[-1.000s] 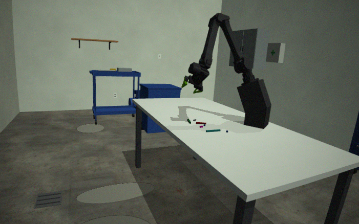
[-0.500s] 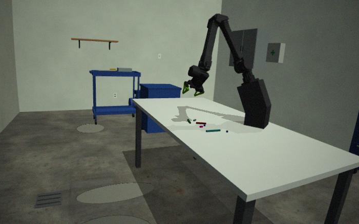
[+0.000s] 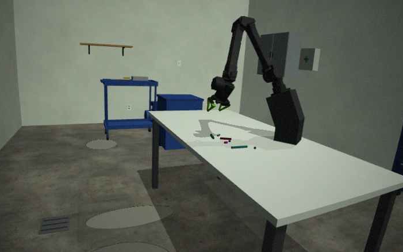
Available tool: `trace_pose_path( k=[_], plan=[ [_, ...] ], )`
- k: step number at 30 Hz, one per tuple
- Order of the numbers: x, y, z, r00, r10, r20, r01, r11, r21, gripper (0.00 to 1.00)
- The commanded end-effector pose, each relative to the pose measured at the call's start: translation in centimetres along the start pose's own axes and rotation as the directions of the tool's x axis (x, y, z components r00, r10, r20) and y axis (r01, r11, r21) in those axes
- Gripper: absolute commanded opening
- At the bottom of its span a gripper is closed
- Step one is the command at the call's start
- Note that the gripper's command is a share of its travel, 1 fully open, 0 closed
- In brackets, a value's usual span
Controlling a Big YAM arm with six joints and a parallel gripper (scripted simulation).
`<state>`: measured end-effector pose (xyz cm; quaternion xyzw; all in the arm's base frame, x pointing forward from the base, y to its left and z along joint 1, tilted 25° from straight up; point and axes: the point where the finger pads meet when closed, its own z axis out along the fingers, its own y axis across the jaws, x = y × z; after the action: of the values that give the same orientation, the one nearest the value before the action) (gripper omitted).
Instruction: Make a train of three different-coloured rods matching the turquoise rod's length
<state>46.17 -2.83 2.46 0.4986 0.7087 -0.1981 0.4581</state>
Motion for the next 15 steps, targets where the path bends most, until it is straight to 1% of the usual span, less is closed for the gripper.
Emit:
trace_pose_path(
  k=[1,4,6,7,14,15],
  plan=[
    [0.7,-0.9,1.0,0.992,-0.126,-0.029,0.126,0.992,0.025,1.00],
    [0.7,-0.9,1.0,0.992,-0.126,-0.028,0.127,0.992,0.025,1.00],
    [0.6,-0.6,0.6,0.992,-0.125,-0.027,0.125,0.992,0.016,1.00],
    [1.6,-1.4,1.4,0.974,-0.216,-0.073,0.218,0.976,0.016,1.00],
    [1.5,-1.0,1.4,0.975,-0.210,-0.069,0.212,0.977,0.013,1.00],
    [2.6,-1.7,1.8,0.946,-0.304,-0.116,0.306,0.952,-0.001,1.00]
  ],
)
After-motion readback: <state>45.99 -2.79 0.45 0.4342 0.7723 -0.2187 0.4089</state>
